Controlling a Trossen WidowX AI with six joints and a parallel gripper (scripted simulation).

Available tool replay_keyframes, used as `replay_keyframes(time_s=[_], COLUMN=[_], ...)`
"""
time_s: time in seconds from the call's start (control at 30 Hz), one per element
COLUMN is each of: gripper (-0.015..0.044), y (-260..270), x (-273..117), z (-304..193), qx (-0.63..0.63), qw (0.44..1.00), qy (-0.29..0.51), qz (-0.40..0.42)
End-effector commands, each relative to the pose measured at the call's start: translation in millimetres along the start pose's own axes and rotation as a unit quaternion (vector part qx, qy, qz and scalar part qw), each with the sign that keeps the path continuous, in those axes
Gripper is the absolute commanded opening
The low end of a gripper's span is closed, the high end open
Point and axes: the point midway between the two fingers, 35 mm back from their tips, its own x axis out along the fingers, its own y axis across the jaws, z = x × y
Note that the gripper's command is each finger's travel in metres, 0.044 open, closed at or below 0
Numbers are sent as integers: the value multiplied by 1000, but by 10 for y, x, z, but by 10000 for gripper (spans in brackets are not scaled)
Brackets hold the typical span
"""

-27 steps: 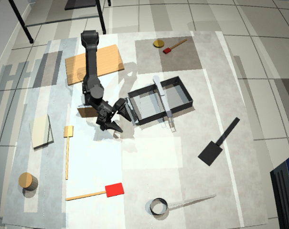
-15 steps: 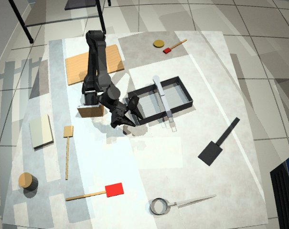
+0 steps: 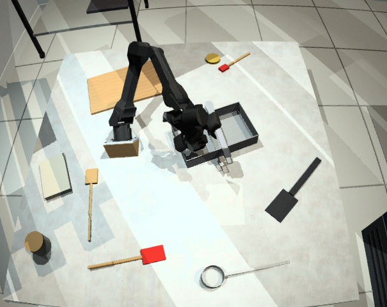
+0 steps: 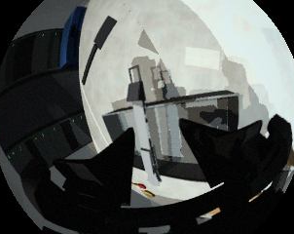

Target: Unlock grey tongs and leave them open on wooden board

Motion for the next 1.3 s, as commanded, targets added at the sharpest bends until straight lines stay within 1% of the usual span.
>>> replay_keyframes(time_s=[0.0,0.6,1.27], gripper=[260,260,260], y=[209,274,261], x=[148,200,522], z=[-310,-376,-379], qx=[-4,-4,-5], qw=[998,998,998], qy=[53,53,50], qz=[-29,-29,-32])
